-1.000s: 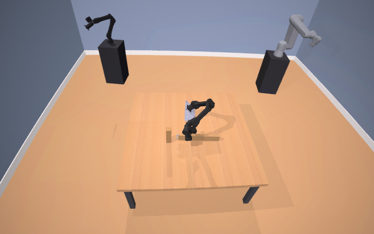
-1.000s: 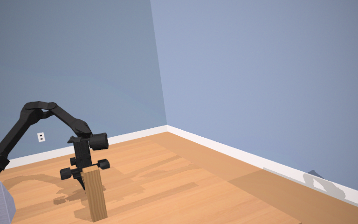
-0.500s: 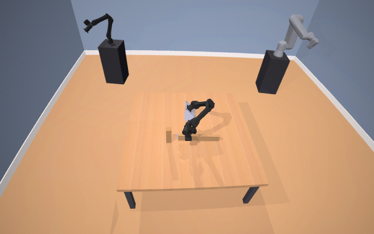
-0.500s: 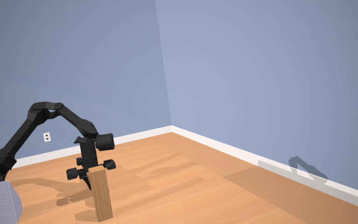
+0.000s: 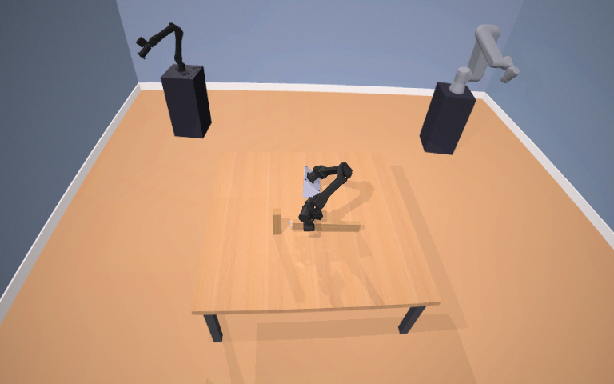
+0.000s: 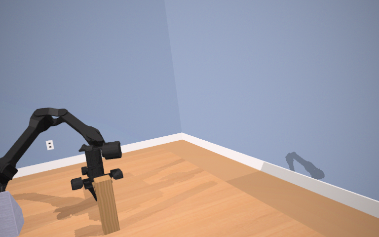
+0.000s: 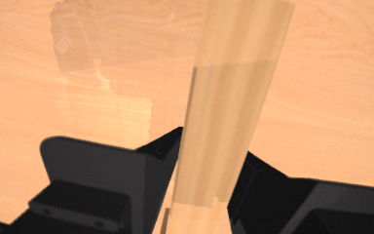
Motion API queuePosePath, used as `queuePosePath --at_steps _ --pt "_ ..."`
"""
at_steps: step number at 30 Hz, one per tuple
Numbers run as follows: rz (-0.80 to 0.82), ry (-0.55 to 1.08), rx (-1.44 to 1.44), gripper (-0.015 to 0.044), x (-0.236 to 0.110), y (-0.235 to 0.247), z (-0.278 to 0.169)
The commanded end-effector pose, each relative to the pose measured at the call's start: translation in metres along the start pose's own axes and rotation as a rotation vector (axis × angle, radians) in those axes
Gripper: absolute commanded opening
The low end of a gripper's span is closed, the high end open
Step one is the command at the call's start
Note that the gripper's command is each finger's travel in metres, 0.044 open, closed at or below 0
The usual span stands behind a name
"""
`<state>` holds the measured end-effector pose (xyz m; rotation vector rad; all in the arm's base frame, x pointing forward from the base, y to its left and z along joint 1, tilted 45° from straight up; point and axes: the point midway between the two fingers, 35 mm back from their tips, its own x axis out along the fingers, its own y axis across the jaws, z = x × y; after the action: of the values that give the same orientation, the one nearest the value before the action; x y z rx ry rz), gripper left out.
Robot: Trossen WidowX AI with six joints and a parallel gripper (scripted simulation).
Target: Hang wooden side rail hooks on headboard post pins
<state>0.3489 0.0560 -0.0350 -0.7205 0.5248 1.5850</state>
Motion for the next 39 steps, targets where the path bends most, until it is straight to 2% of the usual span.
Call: queuePosePath --at_steps 1,39 --pt "-0.011 0.004 0.003 0.0 -0.0043 -0.003 -0.0029" --pt "-0.011 0.004 0.003 0.0 -0.0019 -0.0015 -0.0071"
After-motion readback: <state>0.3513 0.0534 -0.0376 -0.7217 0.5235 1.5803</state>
